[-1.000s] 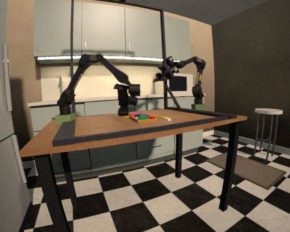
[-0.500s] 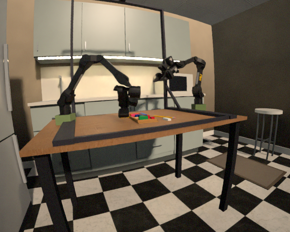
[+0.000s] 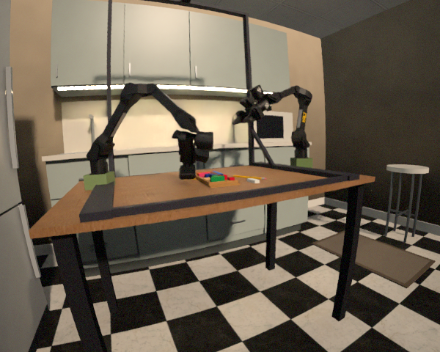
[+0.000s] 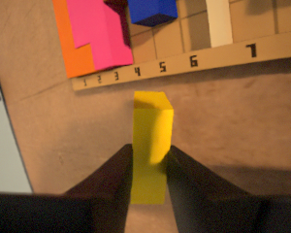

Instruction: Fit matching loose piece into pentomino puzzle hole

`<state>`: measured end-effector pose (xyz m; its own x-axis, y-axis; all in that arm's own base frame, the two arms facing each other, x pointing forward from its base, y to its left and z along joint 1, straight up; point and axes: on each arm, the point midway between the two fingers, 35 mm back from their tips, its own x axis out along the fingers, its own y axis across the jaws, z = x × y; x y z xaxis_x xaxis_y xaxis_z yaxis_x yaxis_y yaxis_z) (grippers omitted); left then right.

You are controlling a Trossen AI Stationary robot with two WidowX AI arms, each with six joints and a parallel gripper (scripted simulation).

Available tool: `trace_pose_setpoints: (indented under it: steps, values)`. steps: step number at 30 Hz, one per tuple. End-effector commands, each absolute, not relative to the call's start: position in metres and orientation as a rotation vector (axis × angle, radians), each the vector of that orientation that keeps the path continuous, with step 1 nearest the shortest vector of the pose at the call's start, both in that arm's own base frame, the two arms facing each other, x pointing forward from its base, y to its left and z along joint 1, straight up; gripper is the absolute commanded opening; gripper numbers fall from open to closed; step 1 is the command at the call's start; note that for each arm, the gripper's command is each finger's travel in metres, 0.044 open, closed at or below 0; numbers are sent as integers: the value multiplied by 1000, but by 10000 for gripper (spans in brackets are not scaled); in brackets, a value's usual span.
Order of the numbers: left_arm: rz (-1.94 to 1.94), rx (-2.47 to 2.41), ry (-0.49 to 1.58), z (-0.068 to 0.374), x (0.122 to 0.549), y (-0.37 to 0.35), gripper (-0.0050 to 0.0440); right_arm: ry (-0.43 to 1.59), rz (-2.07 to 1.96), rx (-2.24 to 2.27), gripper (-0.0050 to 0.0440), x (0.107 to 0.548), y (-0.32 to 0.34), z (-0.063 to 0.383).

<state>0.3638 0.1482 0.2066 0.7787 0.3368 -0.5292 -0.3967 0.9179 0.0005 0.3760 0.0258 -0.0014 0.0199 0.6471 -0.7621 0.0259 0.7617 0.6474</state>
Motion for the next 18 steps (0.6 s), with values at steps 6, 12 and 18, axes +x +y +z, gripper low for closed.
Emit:
trace_pose_setpoints:
  steps: [6, 12, 18]
  values:
    - [402, -110, 522, 218, 364, 149, 440, 1458, 529, 560, -50, 381, 25, 8]
    - [402, -110, 522, 218, 364, 149, 440, 1458, 529, 560, -50, 381, 25, 8]
    - [402, -110, 522, 218, 364, 149, 440, 1446, 582, 609, -50, 383, 20, 1]
